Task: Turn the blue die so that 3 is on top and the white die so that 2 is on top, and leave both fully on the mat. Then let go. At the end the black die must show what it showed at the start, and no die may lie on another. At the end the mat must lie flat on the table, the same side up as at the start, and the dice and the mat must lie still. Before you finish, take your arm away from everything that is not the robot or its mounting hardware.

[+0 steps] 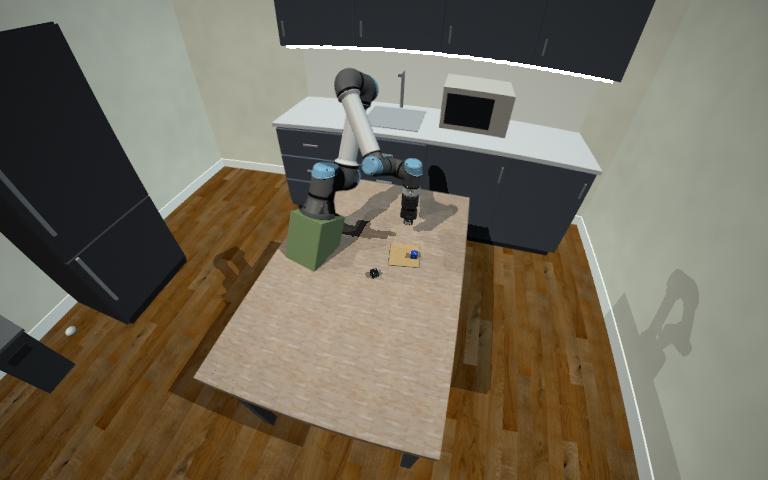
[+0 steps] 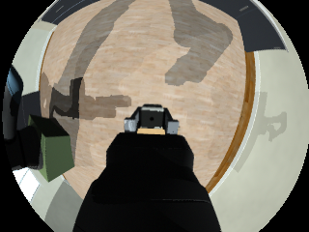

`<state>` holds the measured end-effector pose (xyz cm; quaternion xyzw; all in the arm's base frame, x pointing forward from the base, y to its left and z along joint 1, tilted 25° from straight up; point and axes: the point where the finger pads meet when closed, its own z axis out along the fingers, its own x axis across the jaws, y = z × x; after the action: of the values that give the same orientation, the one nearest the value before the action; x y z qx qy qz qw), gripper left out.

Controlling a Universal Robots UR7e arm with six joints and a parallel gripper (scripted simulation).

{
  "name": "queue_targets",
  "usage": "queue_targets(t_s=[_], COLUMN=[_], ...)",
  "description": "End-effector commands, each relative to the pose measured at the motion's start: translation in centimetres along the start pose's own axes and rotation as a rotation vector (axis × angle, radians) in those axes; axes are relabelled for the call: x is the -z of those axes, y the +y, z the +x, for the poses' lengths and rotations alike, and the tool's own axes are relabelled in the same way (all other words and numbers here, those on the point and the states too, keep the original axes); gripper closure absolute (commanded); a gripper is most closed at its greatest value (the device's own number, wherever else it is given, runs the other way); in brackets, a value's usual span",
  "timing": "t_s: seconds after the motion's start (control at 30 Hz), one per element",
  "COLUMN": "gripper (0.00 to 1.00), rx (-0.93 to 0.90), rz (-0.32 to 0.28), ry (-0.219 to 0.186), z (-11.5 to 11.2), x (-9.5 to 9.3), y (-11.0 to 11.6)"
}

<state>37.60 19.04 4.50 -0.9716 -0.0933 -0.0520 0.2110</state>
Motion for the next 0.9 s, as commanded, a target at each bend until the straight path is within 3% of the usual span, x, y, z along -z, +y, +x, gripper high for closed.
queue_targets(t_s=[0.0,0.87], gripper=[0.43,0.43], rx=[-0.122,-0.242], rz=[0.003,0.005], ry=[0.002,0.002], z=[0.75,1.34], x=[-0.05,-0.14], y=[-0.79,-1.61])
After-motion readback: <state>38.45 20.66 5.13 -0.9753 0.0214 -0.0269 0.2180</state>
